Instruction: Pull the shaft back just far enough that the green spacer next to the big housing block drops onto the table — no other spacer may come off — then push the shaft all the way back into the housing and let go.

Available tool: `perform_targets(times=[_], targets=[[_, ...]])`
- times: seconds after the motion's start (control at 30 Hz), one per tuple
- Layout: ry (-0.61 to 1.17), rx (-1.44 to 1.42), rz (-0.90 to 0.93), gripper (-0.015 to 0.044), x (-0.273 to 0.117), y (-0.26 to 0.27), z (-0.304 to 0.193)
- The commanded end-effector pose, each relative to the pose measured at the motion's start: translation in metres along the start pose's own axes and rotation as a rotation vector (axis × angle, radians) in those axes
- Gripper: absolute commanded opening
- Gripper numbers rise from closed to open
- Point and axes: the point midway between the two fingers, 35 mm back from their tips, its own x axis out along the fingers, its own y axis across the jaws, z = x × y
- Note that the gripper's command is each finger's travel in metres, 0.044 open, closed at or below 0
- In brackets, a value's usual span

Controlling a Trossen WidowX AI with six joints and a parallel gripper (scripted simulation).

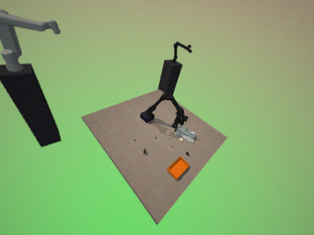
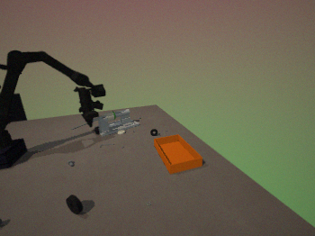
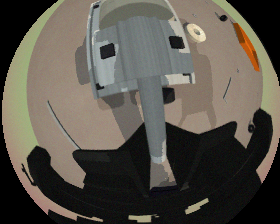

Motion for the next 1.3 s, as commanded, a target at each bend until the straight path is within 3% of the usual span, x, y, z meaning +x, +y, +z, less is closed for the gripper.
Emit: perform_targets(times=[0.0, 1.27], targets=[[0.002, -0.001, -0.002, 0.0, -0.0002, -0.0003, -0.0012], [0.003, -0.001, -0.002, 0.0, -0.0001, -0.0003, -0.0045]])
